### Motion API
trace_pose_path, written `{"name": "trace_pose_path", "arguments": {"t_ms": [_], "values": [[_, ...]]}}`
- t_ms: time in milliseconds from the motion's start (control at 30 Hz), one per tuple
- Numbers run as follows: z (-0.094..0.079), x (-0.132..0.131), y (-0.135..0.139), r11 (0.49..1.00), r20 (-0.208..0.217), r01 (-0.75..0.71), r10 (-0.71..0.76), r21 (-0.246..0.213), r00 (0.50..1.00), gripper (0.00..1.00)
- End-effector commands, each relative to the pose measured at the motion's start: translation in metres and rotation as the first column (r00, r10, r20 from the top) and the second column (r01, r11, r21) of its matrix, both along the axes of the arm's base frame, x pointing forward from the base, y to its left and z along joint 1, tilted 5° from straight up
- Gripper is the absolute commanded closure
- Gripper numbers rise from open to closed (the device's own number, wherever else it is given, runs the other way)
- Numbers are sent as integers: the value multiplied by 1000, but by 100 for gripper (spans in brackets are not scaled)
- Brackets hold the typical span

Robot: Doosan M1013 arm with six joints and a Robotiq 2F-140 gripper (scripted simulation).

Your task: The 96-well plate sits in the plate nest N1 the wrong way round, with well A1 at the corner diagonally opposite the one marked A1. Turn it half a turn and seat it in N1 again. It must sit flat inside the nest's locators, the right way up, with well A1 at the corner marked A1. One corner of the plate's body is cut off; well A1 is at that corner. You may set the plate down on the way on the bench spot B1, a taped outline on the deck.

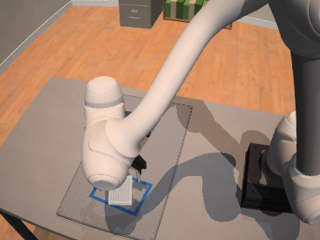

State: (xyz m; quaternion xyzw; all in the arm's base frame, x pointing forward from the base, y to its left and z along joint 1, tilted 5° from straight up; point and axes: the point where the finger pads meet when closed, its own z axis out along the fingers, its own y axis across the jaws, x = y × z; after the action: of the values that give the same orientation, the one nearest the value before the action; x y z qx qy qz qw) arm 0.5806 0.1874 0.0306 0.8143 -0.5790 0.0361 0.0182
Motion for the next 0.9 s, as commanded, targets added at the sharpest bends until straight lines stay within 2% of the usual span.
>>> {"name": "trace_pose_path", "arguments": {"t_ms": [0,233,367,533,600,867], "values": [[0,0,0,997,-6,-74,74,-2,997,0],[0,0,0,963,-21,-270,270,-7,963,0],[0,0,0,919,-31,-395,395,-8,918,0],[0,0,0,841,-45,-542,541,-8,840,0],[0,0,0,841,-45,-542,541,-8,840,0],[0,0,0,669,-65,-744,742,-4,667,0]]}}
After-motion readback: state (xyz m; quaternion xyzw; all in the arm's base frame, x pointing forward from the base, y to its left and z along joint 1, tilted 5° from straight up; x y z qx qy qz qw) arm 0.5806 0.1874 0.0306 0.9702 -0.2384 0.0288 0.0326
